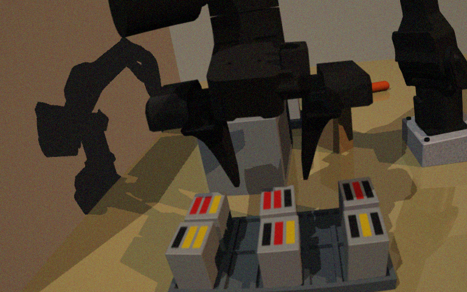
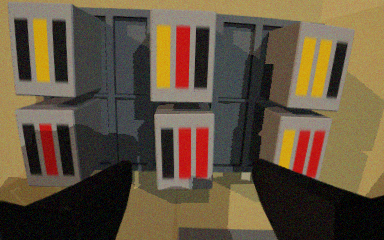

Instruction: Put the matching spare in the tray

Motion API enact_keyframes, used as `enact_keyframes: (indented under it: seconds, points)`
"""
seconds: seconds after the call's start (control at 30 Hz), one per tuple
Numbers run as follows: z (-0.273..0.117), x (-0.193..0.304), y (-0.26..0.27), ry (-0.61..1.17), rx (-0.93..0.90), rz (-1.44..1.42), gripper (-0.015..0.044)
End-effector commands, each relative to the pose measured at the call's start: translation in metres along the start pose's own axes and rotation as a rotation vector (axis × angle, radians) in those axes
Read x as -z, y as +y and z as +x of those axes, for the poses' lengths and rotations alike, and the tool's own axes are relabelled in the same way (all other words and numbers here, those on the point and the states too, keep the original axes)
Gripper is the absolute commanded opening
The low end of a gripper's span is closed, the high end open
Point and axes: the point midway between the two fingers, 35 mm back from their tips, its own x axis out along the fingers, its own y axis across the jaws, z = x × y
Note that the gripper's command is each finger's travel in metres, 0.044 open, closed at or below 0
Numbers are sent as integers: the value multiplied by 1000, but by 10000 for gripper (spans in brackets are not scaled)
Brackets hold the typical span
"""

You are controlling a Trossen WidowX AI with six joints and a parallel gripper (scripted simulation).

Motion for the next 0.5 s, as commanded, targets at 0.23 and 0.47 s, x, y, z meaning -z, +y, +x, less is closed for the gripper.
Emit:
enact_keyframes:
  seconds: [0.23, 0.47]
  points:
    - [21, 1, 1, 12, -9, -5, 300]
    - [33, 1, 2, 12, -9, -5, 300]
